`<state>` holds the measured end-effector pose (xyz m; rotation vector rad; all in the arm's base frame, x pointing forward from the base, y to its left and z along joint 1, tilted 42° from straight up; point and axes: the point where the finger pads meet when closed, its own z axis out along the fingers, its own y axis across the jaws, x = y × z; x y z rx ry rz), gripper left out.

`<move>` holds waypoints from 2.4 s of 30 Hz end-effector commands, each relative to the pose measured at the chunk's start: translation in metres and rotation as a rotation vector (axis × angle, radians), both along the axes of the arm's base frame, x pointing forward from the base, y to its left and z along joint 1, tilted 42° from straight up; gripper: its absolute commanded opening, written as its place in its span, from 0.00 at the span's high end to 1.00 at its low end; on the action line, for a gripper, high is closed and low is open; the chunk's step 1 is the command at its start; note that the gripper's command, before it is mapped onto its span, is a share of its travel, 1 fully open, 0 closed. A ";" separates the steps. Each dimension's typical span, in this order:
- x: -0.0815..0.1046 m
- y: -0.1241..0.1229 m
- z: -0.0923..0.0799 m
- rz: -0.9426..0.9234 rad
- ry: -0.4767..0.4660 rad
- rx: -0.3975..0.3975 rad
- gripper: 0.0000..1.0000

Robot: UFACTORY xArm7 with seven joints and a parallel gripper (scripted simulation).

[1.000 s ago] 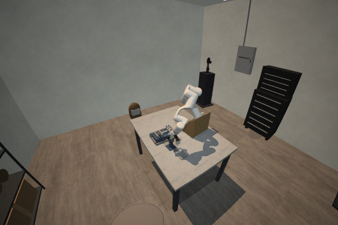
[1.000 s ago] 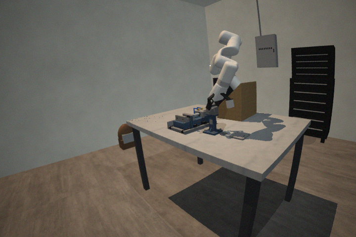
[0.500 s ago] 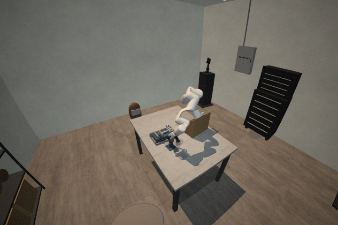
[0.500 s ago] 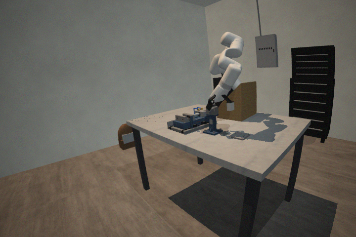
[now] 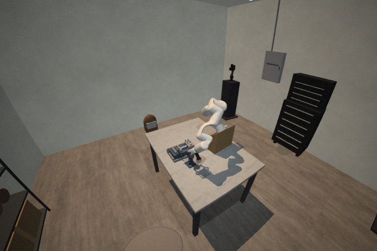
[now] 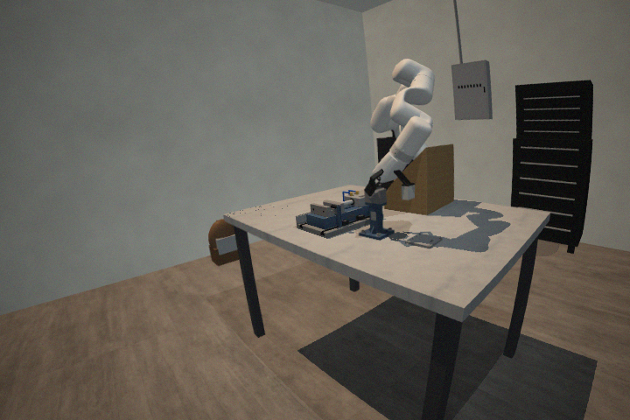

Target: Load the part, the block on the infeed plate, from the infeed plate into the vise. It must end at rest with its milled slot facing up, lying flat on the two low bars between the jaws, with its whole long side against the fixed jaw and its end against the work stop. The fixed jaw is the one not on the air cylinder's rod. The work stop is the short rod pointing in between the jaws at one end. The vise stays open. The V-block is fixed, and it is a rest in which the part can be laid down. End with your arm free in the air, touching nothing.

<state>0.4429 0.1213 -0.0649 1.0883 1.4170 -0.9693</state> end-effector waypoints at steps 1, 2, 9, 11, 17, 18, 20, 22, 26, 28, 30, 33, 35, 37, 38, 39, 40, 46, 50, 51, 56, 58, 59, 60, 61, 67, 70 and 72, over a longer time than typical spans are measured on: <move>0.001 0.002 0.000 0.003 -0.005 -0.011 0.11; 0.001 0.002 0.000 0.003 -0.006 -0.014 0.11; 0.001 0.002 0.000 0.003 -0.012 -0.035 0.11; 0.001 0.002 0.000 0.003 -0.012 -0.035 0.11; 0.001 0.002 0.000 0.003 -0.015 -0.047 0.11; 0.001 0.002 0.000 0.003 -0.015 -0.049 0.11; 0.001 0.002 0.000 0.003 -0.016 -0.051 0.11; 0.001 0.002 0.000 0.003 -0.017 -0.054 0.11; 0.001 0.002 0.000 0.003 -0.018 -0.057 0.11; 0.001 0.002 0.000 0.003 -0.018 -0.057 0.11; 0.001 0.002 0.000 0.003 -0.018 -0.058 0.11; 0.001 0.002 0.000 0.003 -0.018 -0.059 0.11; 0.001 0.002 0.000 0.003 -0.018 -0.060 0.11; 0.001 0.002 0.000 0.003 -0.018 -0.060 0.11; 0.001 0.002 0.000 0.003 -0.018 -0.060 0.11; 0.001 0.002 0.000 0.003 -0.018 -0.060 0.11; 0.001 0.002 0.000 0.003 -0.018 -0.060 0.11; 0.001 0.002 0.000 0.003 -0.018 -0.060 0.11; 0.001 0.002 0.000 0.003 -0.018 -0.060 0.11; 0.001 0.002 0.000 0.003 -0.018 -0.060 0.11; 0.001 0.002 0.000 0.003 -0.018 -0.060 1.00; 0.001 0.002 0.000 0.003 -0.018 -0.060 1.00; 0.001 0.002 0.000 0.003 -0.018 -0.060 1.00; 0.001 0.002 0.000 0.003 -0.018 -0.060 1.00; 0.001 0.002 0.000 0.003 -0.018 -0.060 1.00; 0.001 0.002 0.000 0.003 -0.018 -0.060 1.00; 0.001 0.002 0.000 0.003 -0.018 -0.060 1.00; 0.001 0.002 0.000 0.003 -0.018 -0.060 1.00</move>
